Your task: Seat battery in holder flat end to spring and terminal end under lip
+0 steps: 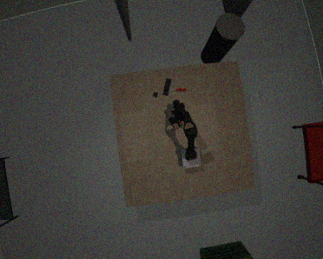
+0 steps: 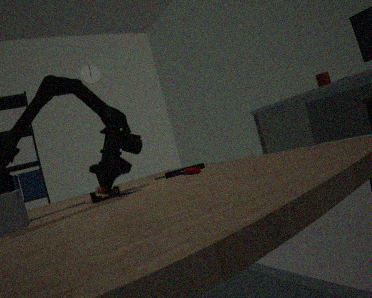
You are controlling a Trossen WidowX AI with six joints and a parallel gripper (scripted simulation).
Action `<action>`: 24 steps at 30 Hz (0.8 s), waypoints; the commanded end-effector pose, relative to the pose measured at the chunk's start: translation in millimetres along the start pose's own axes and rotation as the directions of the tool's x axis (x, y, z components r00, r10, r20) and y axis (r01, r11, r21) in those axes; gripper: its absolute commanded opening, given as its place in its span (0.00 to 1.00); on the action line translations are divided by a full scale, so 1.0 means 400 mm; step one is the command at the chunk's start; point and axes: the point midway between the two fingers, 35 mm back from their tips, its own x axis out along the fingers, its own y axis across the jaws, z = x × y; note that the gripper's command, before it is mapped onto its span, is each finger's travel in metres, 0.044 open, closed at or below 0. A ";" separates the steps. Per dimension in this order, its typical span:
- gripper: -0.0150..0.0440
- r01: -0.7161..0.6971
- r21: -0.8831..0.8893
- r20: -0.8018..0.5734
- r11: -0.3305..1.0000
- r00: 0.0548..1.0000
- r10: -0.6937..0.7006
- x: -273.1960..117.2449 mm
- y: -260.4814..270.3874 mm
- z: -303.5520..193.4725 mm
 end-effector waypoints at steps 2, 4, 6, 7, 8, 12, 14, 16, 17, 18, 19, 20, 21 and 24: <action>0.38 -0.004 -0.004 0.056 1.000 0.998 0.004 -0.001 0.000 0.018; 0.38 -0.004 -0.004 0.065 1.000 0.998 0.004 0.000 0.000 0.018; 0.38 -0.004 -0.005 0.074 1.000 0.997 0.004 0.001 0.000 0.017; 0.38 -0.004 -0.005 0.079 1.000 0.997 0.004 0.001 0.000 0.017; 0.38 -0.004 -0.005 0.083 1.000 0.997 0.004 0.001 0.000 0.017; 0.38 -0.004 -0.006 0.101 1.000 0.995 0.005 0.003 -0.001 0.016; 0.38 -0.004 -0.006 0.110 1.000 0.994 0.005 0.004 -0.001 0.015; 0.38 -0.004 -0.007 0.119 1.000 0.993 0.005 0.004 -0.001 0.015; 0.38 -0.004 -0.007 0.123 1.000 0.992 0.005 0.005 -0.001 0.015; 0.38 -0.004 -0.007 0.128 1.000 0.992 0.005 0.005 -0.001 0.014; 0.38 -0.004 -0.008 0.132 1.000 0.991 0.005 0.006 -0.001 0.014; 0.38 -0.004 -0.008 0.137 1.000 0.991 0.006 0.006 -0.001 0.014; 0.38 -0.004 -0.008 0.141 1.000 0.990 0.006 0.006 -0.001 0.013; 0.38 -0.004 -0.009 0.155 1.000 0.988 0.006 0.007 -0.001 0.012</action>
